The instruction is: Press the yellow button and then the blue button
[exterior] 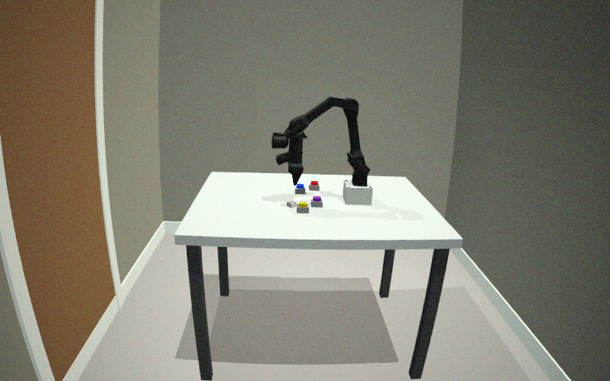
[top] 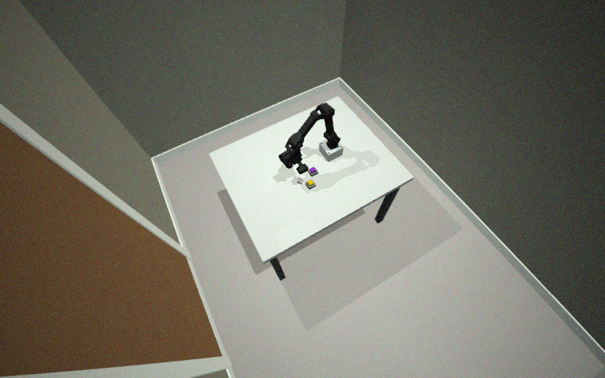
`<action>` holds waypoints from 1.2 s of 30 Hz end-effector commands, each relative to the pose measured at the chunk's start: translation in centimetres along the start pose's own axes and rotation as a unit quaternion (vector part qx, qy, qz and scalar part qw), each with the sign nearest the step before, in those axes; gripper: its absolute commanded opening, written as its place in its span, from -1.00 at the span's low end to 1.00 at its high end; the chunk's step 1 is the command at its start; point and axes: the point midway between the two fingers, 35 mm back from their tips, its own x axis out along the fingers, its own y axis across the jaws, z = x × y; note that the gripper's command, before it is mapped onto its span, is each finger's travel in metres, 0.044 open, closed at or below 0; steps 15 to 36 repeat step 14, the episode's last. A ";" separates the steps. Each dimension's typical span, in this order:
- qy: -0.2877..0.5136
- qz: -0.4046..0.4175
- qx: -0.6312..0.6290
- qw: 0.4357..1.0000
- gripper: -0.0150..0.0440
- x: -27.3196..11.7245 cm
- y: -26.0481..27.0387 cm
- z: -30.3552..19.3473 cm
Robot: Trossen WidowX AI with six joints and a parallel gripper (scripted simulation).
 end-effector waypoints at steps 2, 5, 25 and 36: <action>0.000 0.002 0.001 1.000 0.86 -1.7 7.8 -1.8; 0.001 0.005 0.001 1.000 0.86 -2.6 11.9 -3.8; 0.002 0.007 0.001 1.000 0.86 -3.4 15.1 -5.8; 0.002 0.007 0.001 1.000 0.86 -3.4 15.1 -5.8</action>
